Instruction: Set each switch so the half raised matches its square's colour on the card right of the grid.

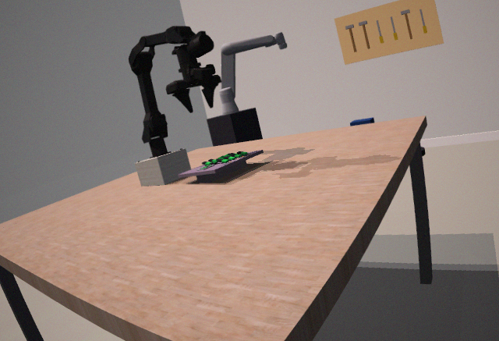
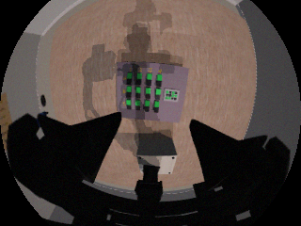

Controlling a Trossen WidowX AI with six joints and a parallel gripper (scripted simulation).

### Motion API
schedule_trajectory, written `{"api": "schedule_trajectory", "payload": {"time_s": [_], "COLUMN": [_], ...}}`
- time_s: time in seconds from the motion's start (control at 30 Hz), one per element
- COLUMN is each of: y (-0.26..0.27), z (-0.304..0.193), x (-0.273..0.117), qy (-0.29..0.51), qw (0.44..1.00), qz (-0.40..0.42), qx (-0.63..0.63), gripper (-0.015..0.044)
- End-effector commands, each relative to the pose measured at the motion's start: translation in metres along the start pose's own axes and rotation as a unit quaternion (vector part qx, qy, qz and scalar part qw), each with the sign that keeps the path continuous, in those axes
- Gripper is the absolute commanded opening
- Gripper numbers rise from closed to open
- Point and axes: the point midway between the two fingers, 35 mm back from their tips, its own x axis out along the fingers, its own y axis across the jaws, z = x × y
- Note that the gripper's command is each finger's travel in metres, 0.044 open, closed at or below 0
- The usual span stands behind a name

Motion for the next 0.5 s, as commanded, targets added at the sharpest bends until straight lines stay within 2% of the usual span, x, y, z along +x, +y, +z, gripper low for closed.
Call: {"api": "schedule_trajectory", "payload": {"time_s": [0.0,0.23,0.47], "y": [0.002,0.075,0.081], "z": [0.001,0.028,0.028], "x": [0.003,0.093,0.100], "qy": [0.000,0.007,0.008], "qw": [1.000,1.000,1.000], "qz": [0.000,0.007,0.007], "qx": [0.000,-0.003,-0.003], "gripper": [0.0374,0.0190,0.0006]}}
